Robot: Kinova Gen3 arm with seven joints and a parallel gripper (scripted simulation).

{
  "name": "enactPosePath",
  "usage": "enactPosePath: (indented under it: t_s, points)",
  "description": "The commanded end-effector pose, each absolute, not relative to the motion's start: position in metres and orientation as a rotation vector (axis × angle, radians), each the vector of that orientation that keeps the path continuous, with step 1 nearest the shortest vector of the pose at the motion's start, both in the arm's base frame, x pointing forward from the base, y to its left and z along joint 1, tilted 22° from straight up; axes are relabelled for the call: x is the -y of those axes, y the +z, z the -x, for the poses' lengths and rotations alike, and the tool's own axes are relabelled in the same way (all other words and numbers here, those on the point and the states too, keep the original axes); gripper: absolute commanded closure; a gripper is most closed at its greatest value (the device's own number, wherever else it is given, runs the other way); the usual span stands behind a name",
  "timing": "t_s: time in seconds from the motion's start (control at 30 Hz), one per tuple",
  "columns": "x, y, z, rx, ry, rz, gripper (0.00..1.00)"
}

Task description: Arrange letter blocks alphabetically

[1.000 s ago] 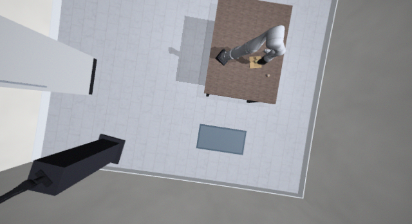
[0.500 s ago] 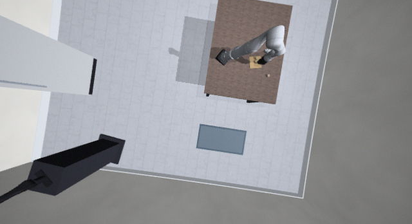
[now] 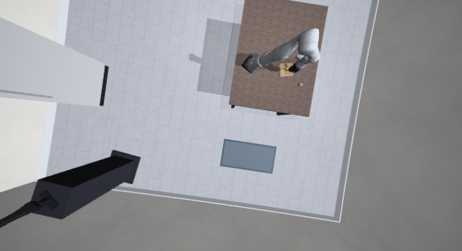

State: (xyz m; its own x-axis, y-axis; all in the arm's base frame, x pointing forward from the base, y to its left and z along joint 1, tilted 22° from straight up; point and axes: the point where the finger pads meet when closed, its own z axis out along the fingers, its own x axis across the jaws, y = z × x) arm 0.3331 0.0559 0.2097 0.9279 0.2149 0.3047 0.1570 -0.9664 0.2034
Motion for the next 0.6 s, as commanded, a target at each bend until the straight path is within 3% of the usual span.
enactPosePath:
  t_s: [0.0,0.57]
  points:
    - [-0.058,0.209,-0.336,-0.291,0.504,-2.910,0.51]
    - [-0.057,0.178,-0.346,-0.291,0.503,-2.920,0.51]
